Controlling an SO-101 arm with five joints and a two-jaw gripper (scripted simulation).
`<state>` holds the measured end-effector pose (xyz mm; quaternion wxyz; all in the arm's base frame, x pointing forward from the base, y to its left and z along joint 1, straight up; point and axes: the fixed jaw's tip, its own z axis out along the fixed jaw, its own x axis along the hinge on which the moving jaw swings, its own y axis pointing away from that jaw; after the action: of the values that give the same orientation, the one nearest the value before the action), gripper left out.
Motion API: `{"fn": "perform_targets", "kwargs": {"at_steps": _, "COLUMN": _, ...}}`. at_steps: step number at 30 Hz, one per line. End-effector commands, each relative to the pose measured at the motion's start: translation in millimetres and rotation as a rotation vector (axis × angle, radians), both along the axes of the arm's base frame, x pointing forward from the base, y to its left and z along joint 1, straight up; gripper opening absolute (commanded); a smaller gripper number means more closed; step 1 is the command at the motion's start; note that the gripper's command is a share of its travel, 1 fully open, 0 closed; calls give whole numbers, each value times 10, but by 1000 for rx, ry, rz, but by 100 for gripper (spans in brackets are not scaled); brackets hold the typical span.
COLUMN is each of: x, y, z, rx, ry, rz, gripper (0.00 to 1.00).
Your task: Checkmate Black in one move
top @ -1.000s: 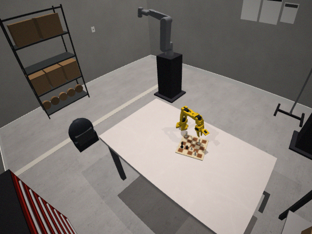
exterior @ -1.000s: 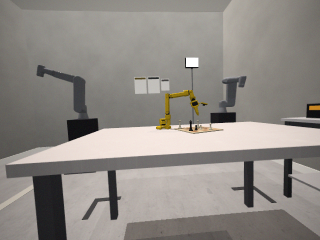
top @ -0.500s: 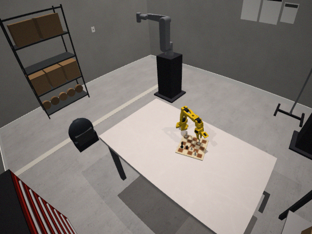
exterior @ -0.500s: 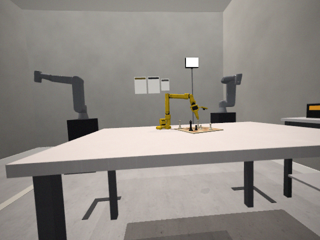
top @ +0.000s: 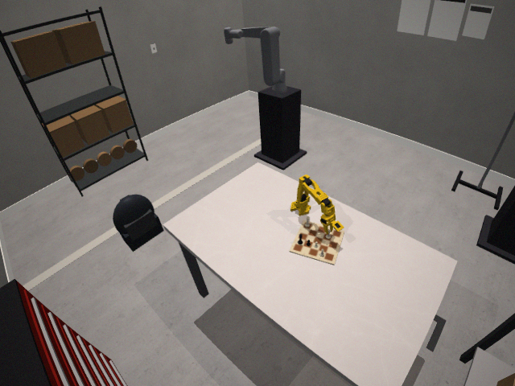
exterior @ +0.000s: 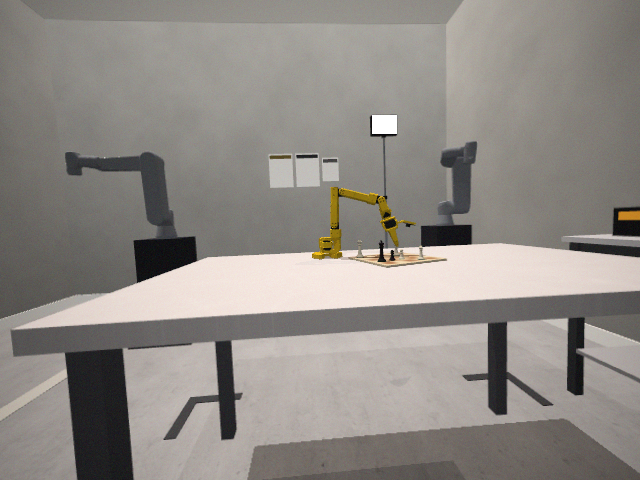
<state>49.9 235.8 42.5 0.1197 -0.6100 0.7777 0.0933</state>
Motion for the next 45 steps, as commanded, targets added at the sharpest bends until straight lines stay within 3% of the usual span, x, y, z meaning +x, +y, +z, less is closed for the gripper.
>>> {"fn": "perform_targets", "kwargs": {"at_steps": 1, "x": 14, "y": -16, "z": -97, "rx": -15, "ry": 7, "rz": -14, "gripper": 12}}
{"fn": "perform_targets", "kwargs": {"at_steps": 27, "x": 2, "y": -63, "z": -157, "rx": -15, "ry": 7, "rz": -14, "gripper": 12}}
{"fn": "perform_targets", "kwargs": {"at_steps": 45, "x": 6, "y": -37, "z": -82, "rx": -15, "ry": 7, "rz": -13, "gripper": 12}}
